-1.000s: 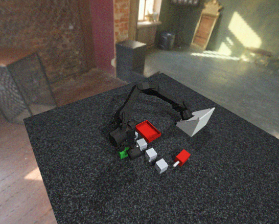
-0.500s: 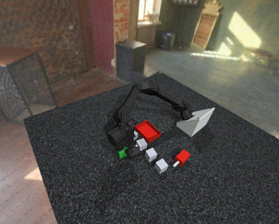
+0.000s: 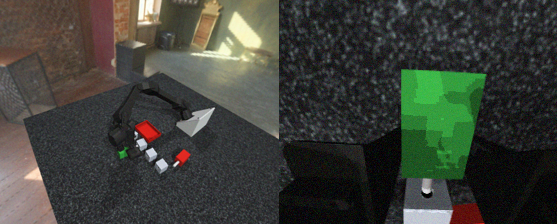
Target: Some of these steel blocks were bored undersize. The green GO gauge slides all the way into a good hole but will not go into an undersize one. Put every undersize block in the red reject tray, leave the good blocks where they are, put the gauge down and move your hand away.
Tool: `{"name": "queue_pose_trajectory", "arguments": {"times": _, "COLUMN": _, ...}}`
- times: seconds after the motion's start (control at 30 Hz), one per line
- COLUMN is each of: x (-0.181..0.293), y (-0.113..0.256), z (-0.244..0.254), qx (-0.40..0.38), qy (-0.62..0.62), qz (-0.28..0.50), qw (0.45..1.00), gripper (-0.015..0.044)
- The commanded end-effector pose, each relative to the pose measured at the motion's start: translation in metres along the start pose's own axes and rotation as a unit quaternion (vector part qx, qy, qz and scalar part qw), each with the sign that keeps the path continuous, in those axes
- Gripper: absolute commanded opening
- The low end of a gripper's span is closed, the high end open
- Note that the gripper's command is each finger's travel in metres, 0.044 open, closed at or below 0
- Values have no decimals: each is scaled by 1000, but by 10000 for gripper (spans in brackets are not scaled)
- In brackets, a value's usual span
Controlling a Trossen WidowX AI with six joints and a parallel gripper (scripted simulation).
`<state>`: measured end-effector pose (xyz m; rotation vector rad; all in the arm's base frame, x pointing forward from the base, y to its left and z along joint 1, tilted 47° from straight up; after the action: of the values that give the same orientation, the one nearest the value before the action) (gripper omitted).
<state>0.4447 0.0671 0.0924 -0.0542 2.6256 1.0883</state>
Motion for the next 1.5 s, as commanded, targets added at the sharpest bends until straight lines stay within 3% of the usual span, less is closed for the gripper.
{"name": "queue_pose_trajectory", "arguments": {"times": 0.0, "x": 2, "y": 5, "z": 0, "qx": -1, "qy": -1, "qz": -6, "qw": 1000, "gripper": 0}}
{"name": "queue_pose_trajectory", "arguments": {"times": 1.47, "x": 16, "y": 5, "z": -3, "qx": -1, "qy": 0, "qz": -6, "qw": 1000, "gripper": 0}}
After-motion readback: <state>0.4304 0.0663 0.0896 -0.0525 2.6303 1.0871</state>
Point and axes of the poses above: the point midway between the two fingers, 35 mm back from their tips, its own y axis back along the fingers, its own z axis across the jaws, x = y × z, the point moved 7 cm from there along y, back along the fingers, and after that the axes turned 8 degrees about -y, right-handed, at the moved point
